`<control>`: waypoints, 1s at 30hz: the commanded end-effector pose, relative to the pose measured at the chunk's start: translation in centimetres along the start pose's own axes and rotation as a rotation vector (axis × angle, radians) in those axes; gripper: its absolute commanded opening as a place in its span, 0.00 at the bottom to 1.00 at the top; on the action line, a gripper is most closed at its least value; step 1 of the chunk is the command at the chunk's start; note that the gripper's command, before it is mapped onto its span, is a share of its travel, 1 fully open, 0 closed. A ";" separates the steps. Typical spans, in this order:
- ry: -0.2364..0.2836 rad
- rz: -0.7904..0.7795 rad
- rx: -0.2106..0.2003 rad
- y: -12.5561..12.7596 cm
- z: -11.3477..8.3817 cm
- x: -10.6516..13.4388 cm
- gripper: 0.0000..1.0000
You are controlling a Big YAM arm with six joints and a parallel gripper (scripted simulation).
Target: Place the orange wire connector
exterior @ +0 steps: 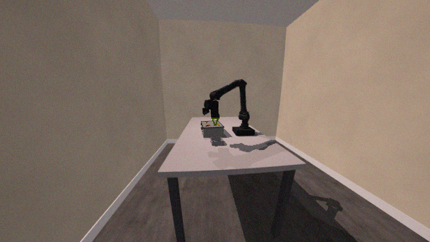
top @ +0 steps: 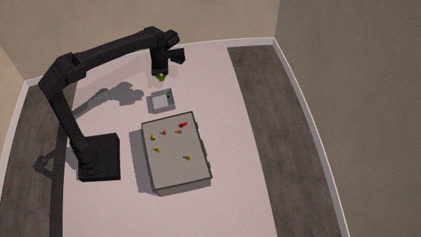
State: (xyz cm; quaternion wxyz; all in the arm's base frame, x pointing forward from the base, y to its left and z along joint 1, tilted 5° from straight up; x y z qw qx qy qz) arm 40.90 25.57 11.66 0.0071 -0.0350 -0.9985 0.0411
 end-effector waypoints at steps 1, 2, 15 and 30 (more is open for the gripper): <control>-0.044 0.008 -0.035 1.2 -0.7 -2.4 0.06; -0.039 0.008 -0.031 1.1 -0.3 -2.3 0.06; -0.009 0.005 -0.009 0.2 4.2 -1.2 0.06; -0.003 0.005 -0.004 0.0 9.2 -0.9 0.06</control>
Point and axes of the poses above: the point where the finger pads meet when closed, its own z axis out along the fingers, its own y axis across the jaws, x = y × z, the point moved 2 cm from there along -z, back along the fingers, and after that the axes turned 4 degrees about -z, right-handed, at the moved point
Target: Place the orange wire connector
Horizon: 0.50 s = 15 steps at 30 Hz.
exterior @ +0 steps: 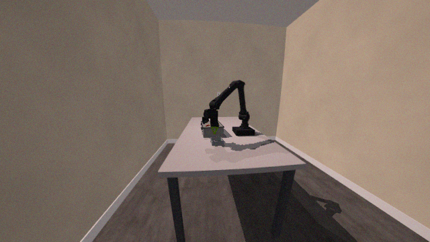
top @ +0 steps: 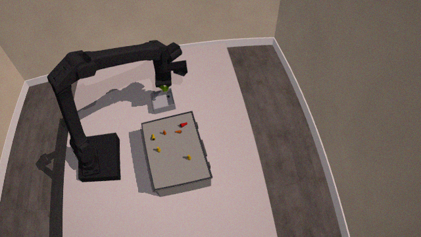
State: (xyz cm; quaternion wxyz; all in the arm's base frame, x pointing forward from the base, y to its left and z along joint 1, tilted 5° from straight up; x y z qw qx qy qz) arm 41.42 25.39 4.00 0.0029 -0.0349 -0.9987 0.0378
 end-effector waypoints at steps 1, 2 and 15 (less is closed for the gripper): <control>0.005 0.005 0.003 -0.5 2.0 -0.3 0.06; 0.005 0.005 0.003 -0.5 2.3 -0.3 0.06; 0.006 0.005 0.004 -0.6 5.7 -0.2 0.06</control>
Point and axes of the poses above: the point where the finger pads meet when closed, its own z axis out along the fingers, its own y axis across the jaws, x = y × z, the point moved 2 cm from there along -z, back along the fingers, and after that the axes turned 4 degrees about -z, right-handed, at the moved point
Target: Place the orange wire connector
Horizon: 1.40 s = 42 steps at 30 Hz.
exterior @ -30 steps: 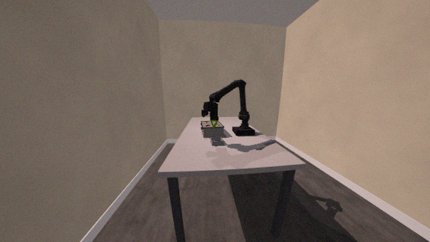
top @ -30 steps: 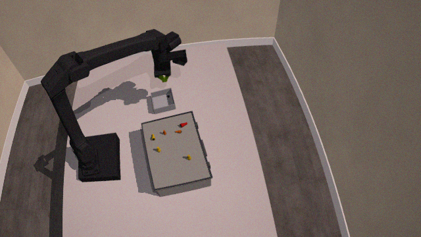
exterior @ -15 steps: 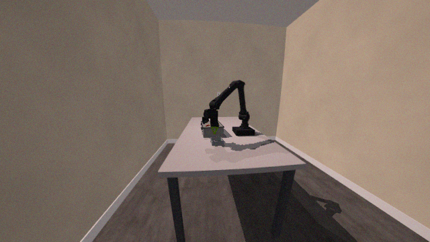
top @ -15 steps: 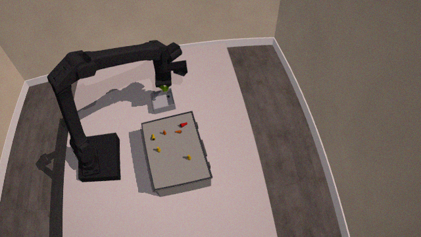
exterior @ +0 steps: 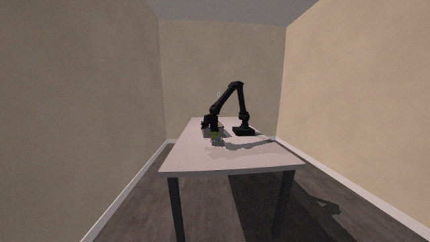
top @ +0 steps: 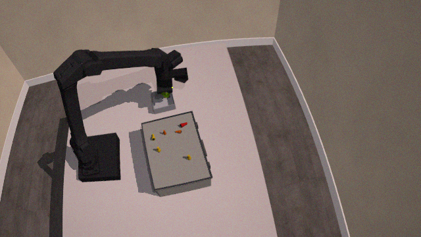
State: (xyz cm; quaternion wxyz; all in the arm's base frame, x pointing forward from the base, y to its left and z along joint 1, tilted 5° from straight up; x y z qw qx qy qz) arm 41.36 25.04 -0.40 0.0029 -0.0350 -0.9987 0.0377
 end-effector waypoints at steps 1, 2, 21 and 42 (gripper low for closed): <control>0.006 0.005 0.004 -0.6 1.5 -0.2 0.06; 0.006 0.005 0.004 -0.6 1.7 -0.2 0.06; 0.006 0.005 0.004 -0.6 3.1 -0.2 0.06; 0.009 0.005 0.006 -0.6 3.1 -0.1 0.06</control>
Point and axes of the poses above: the point where the finger pads meet when closed, its own z axis out along the fingers, its own y axis across the jaws, x = y × z, the point moved 2 cm from there along -z, back along the fingers, and after that the axes turned 4 degrees about -z, right-handed, at the moved point
